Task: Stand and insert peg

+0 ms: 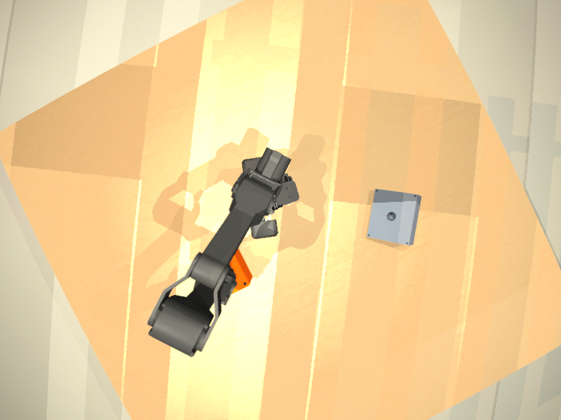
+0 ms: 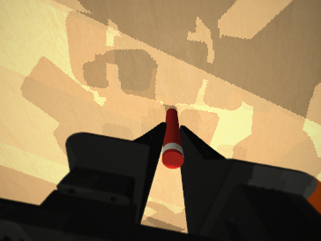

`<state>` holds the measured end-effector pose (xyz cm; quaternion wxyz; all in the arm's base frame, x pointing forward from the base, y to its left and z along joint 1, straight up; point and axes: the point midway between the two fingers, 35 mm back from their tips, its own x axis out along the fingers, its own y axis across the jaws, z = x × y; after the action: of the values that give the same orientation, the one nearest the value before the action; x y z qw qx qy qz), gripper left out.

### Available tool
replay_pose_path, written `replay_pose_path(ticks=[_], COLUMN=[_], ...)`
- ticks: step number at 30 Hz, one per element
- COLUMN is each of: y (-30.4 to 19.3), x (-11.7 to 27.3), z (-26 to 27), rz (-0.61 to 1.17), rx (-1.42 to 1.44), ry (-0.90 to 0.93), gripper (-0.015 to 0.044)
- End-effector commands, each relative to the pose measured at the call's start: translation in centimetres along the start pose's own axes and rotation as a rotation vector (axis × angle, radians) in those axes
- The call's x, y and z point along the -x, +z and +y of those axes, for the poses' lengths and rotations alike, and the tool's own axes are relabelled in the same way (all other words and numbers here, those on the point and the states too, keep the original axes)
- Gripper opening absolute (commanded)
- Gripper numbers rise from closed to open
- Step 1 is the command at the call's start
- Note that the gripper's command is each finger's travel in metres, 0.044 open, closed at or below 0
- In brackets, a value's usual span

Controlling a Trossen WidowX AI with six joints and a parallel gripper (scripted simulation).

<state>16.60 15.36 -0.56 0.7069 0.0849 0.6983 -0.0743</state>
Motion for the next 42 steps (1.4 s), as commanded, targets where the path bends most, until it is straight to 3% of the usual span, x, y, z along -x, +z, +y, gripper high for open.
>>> replay_pose_path(ticks=[1, 18, 42], y=[0.1, 0.2, 5.4], x=[0.6, 7.9, 8.3], z=[0.2, 0.0, 0.3], rz=[-0.001, 0.003, -0.128], rx=[0.001, 0.005, -0.161], ry=[0.003, 0.002, 0.028], gripper=[0.0000, 0.0000, 0.0000])
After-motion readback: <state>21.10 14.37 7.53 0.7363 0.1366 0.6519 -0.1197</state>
